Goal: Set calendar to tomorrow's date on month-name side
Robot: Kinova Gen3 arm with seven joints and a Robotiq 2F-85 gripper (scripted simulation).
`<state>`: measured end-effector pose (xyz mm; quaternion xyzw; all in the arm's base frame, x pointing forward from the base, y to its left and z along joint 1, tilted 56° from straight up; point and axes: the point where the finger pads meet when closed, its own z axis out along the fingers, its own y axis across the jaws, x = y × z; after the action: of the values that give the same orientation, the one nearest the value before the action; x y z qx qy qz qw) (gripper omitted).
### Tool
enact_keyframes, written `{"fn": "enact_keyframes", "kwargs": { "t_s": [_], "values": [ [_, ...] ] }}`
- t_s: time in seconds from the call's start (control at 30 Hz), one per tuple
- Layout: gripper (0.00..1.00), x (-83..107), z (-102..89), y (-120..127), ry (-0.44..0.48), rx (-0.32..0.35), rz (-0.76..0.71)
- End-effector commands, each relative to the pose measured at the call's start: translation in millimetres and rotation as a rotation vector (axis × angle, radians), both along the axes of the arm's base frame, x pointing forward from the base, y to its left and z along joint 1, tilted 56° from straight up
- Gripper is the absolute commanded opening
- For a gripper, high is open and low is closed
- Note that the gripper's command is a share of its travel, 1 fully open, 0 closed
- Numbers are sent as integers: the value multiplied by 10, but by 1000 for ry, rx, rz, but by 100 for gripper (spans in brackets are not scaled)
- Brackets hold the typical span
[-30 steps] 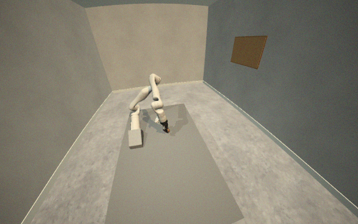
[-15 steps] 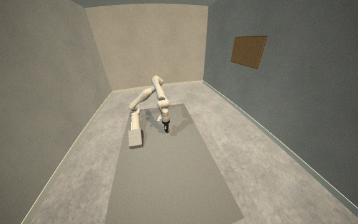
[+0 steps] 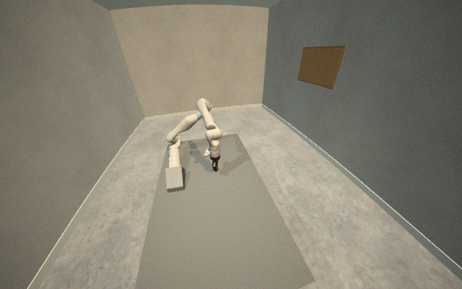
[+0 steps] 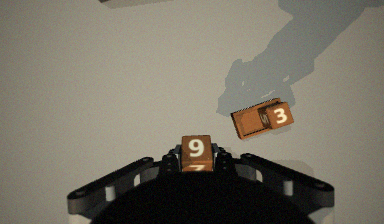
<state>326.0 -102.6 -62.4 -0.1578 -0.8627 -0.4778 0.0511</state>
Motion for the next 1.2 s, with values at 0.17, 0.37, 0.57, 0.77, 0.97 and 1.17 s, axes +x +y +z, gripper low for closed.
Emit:
{"fn": "enact_keyframes", "kwargs": {
  "t_s": [0.17,0.37,0.57,0.77,0.97,1.17],
  "values": [
    [28,41,-32,3,33,26,71],
    [28,39,-34,-5,85,52,148],
    [28,33,-34,-12,109,60,179],
    [28,33,-34,-12,109,60,180],
    [28,44,-37,-7,123,74,207],
    [28,60,-44,-1,162,106,277]
  ]
}}
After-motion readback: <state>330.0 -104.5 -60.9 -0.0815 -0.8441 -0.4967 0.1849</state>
